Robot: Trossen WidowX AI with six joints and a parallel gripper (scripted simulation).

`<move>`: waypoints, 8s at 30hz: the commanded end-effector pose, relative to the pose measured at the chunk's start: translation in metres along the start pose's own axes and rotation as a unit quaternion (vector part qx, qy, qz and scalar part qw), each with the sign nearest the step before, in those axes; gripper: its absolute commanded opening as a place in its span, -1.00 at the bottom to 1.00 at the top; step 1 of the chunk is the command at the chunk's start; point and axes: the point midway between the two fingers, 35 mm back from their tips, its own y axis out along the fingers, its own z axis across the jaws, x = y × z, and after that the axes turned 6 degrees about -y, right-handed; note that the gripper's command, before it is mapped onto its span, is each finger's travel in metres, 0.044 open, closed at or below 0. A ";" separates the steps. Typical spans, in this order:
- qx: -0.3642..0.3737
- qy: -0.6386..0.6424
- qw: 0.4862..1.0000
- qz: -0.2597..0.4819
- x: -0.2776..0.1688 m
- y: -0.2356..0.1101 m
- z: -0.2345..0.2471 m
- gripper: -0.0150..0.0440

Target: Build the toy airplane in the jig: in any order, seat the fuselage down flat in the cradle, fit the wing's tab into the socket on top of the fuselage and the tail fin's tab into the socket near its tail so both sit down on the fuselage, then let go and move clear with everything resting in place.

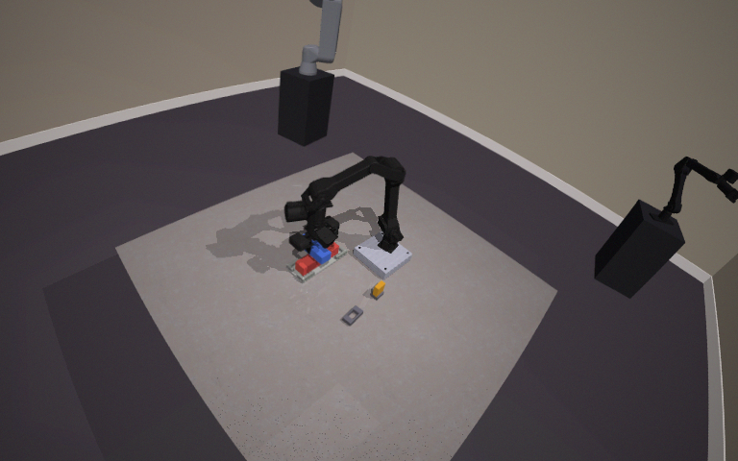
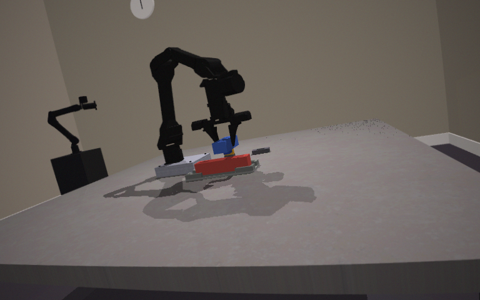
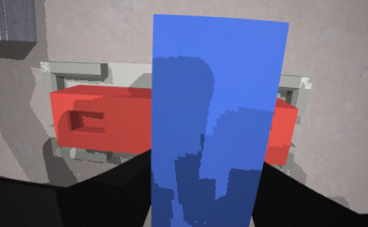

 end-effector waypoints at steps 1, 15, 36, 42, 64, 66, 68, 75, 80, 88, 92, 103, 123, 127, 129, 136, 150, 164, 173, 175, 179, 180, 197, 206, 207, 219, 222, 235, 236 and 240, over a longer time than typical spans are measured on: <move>0.000 -0.002 1.000 0.002 -0.001 0.006 0.000 0.17; 0.001 0.000 1.000 0.000 0.000 0.018 0.001 0.10; 0.001 0.000 1.000 0.000 0.000 0.018 0.001 0.74; 0.001 0.000 1.000 0.000 0.000 0.018 0.001 1.00; -0.001 0.164 0.986 0.002 -0.001 -0.067 -0.002 1.00; -0.001 0.259 0.966 0.002 -0.001 -0.067 -0.002 1.00; -0.001 0.351 0.936 0.002 -0.001 -0.066 -0.003 1.00; -0.002 0.643 0.766 0.001 -0.002 -0.065 -0.003 1.00; -0.002 0.695 0.719 0.001 -0.002 -0.065 -0.003 1.00; -0.002 0.695 0.719 0.001 -0.002 -0.065 -0.003 1.00; -0.002 0.695 0.719 0.001 -0.002 -0.065 -0.003 1.00; 0.001 0.695 0.719 -0.003 0.113 -0.068 -0.015 1.00; 0.007 0.695 0.718 -0.006 0.262 -0.048 0.054 1.00; 0.007 0.695 0.718 -0.006 0.263 -0.009 0.055 1.00; 0.007 0.695 0.718 -0.006 0.263 -0.008 0.055 1.00; 0.007 0.695 0.718 -0.006 0.263 0.007 0.055 1.00; 0.007 0.695 0.718 -0.006 0.264 0.028 0.054 1.00; 0.007 0.695 0.718 -0.006 0.264 0.050 0.054 1.00; 0.007 0.695 0.718 -0.006 0.264 0.061 0.056 1.00; 0.007 0.695 0.718 -0.006 0.264 0.061 0.056 0.82; 0.007 0.695 0.718 -0.006 0.264 0.061 0.056 0.47; 0.007 0.695 0.718 -0.006 0.264 0.061 0.056 0.38; 0.006 0.695 0.719 -0.008 0.264 0.060 0.054 -0.49; -0.012 0.688 0.725 -0.034 0.267 0.043 0.041 -0.49; -0.011 0.688 0.725 -0.033 0.267 0.040 0.041 -0.49; -0.005 0.691 0.723 -0.025 0.268 0.006 0.040 -0.49; -0.004 0.691 0.722 -0.022 0.268 -0.003 0.040 -0.49; 0.002 0.694 0.720 -0.013 0.265 -0.043 0.046 -0.49; 0.003 0.694 0.720 -0.012 0.265 -0.046 0.047 -0.49; 0.005 0.695 0.719 -0.009 0.263 -0.058 0.050 -0.49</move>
